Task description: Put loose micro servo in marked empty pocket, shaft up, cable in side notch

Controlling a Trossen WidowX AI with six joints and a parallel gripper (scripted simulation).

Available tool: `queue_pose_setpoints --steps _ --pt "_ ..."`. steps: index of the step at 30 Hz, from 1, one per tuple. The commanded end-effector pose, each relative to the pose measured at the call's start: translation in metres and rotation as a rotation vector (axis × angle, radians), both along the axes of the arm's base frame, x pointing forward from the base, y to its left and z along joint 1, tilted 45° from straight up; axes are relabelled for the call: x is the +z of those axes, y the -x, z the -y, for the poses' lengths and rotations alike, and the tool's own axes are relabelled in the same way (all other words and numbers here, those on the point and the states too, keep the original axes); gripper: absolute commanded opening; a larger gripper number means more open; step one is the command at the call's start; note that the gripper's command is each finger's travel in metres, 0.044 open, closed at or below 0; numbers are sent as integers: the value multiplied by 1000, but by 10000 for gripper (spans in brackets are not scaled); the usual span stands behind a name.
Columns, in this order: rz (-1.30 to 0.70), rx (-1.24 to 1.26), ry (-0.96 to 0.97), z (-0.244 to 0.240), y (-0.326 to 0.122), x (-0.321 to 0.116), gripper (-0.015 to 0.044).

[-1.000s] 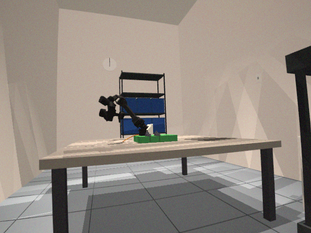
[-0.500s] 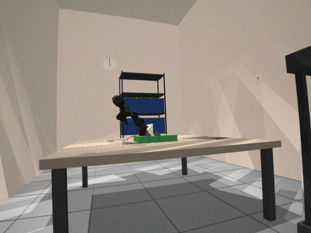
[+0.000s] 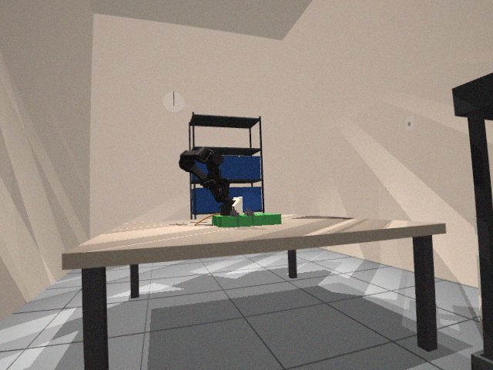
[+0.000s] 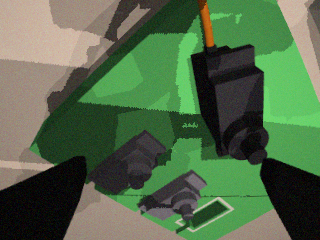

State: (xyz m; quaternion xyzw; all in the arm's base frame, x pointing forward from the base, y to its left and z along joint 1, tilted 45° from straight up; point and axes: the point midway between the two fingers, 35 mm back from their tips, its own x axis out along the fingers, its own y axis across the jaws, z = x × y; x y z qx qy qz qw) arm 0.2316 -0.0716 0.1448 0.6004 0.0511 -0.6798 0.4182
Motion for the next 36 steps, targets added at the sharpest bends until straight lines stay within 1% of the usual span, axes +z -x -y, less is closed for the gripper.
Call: queue_pose_setpoints --steps 1,10,16,23,36 --pt "-108 34 64 -10 14 -11 440" --pt "-282 149 240 -27 38 -16 440" --pt "-284 152 243 -26 38 -17 440" --pt "-284 152 244 -9 40 -33 440" --pt "-283 152 245 1 41 -43 440"
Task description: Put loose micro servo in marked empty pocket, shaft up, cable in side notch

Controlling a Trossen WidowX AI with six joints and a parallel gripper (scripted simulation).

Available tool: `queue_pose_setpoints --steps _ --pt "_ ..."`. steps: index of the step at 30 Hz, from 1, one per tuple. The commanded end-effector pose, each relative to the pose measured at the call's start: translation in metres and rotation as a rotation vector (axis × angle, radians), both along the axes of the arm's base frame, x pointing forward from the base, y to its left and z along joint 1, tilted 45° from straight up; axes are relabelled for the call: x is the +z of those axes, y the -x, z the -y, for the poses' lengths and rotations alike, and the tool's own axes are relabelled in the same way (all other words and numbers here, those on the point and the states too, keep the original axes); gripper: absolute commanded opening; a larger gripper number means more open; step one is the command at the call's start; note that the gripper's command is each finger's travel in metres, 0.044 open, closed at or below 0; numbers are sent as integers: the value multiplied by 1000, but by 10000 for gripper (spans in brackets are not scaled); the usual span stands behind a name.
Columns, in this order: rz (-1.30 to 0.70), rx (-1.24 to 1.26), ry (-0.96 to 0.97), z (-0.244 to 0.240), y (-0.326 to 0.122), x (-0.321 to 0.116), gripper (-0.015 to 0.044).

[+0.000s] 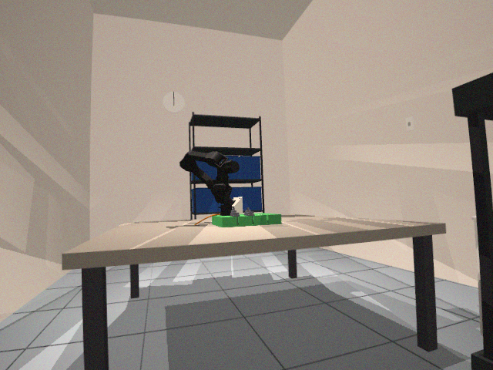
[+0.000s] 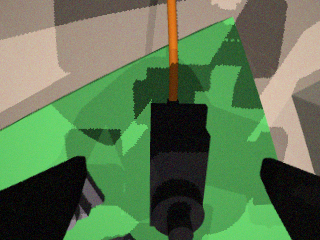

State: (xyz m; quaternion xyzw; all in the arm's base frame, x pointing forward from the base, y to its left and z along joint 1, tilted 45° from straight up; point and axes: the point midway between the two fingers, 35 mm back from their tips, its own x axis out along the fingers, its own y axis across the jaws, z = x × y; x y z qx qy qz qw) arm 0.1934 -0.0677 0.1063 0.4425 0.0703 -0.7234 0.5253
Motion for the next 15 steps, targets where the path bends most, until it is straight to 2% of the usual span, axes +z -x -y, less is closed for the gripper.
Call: queue_pose_setpoints --steps 1,6,15 --pt "-9 2 5 6 3 -5 440" --pt "-9 2 5 10 3 -9 440" --pt "-9 2 5 10 3 -9 204"
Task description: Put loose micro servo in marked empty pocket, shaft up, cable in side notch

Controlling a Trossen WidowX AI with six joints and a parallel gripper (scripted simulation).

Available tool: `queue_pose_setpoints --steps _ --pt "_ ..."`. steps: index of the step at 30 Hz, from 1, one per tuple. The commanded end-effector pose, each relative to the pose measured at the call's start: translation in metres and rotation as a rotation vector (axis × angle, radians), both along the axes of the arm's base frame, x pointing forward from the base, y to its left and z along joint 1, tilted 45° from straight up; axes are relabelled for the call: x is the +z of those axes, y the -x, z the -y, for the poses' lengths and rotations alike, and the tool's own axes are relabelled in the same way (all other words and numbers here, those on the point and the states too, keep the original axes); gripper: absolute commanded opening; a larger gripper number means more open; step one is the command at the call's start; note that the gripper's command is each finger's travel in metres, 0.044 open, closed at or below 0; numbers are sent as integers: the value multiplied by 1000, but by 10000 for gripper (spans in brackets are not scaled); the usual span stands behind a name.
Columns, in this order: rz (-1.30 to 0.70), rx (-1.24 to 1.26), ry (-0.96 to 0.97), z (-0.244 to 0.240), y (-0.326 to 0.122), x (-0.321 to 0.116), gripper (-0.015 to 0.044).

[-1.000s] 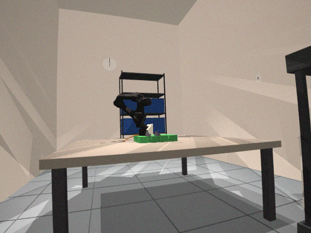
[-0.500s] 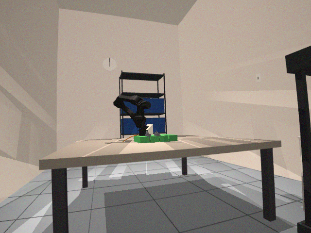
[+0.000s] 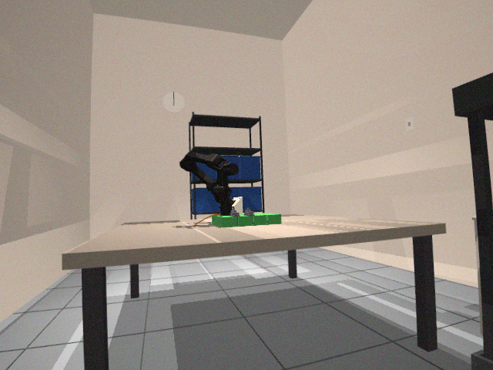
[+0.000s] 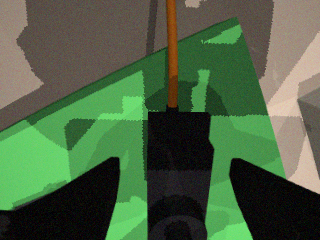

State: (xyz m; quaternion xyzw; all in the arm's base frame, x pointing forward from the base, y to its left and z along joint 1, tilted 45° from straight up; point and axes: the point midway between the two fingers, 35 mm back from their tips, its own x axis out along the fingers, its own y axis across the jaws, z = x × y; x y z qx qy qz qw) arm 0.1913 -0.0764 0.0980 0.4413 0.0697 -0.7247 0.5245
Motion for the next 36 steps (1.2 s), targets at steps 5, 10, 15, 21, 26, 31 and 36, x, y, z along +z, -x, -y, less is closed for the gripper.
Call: queue_pose_setpoints --steps 5,10,15,21,26,31,36 --pt "-7 5 4 1 1 -1 112" --pt "-7 5 3 -1 1 1 39" --pt "-7 5 2 -12 1 12 0" --pt "-8 5 2 -20 6 21 0" --pt "-8 5 3 -20 9 21 0" --pt "-9 5 3 -19 9 22 0" --pt "-8 5 3 -18 -4 22 0"
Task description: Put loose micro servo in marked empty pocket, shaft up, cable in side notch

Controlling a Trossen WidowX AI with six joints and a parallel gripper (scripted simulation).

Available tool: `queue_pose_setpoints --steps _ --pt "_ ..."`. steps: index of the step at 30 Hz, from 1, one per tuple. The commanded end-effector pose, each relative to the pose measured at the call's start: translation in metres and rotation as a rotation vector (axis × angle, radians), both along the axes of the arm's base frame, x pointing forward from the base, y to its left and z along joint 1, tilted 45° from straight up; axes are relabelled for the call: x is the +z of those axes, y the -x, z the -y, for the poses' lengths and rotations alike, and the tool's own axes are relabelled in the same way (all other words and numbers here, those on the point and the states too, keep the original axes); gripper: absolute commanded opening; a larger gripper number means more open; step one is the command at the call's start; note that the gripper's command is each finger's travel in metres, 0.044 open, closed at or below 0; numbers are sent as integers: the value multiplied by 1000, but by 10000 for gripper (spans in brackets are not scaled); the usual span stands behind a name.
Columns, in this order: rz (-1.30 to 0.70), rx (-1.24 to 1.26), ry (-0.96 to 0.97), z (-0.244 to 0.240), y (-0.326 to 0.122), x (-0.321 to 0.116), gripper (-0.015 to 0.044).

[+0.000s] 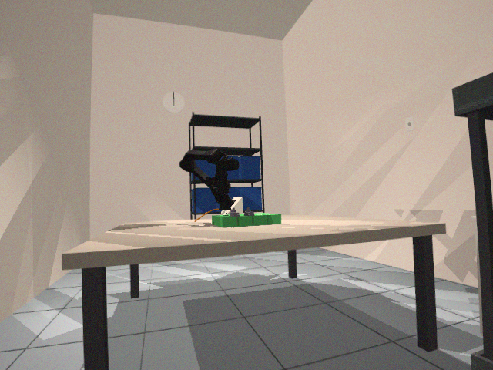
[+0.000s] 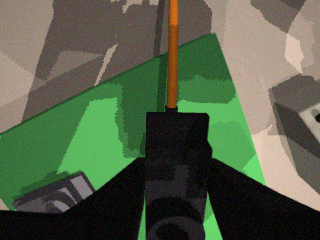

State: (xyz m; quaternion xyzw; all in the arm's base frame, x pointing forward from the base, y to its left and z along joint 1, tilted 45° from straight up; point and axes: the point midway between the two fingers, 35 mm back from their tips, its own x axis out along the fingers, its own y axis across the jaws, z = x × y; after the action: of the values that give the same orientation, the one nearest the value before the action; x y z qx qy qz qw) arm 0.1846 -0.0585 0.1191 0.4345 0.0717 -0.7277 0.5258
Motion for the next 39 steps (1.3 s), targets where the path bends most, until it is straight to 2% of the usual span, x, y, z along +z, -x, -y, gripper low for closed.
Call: queue_pose_setpoints --steps 1,5,12,39 --pt "7 3 -3 1 -15 1 0" --pt "8 3 -3 2 -30 2 0" --pt "8 4 -4 -5 -33 -6 0" --pt "11 4 -12 -93 -51 -93 0"
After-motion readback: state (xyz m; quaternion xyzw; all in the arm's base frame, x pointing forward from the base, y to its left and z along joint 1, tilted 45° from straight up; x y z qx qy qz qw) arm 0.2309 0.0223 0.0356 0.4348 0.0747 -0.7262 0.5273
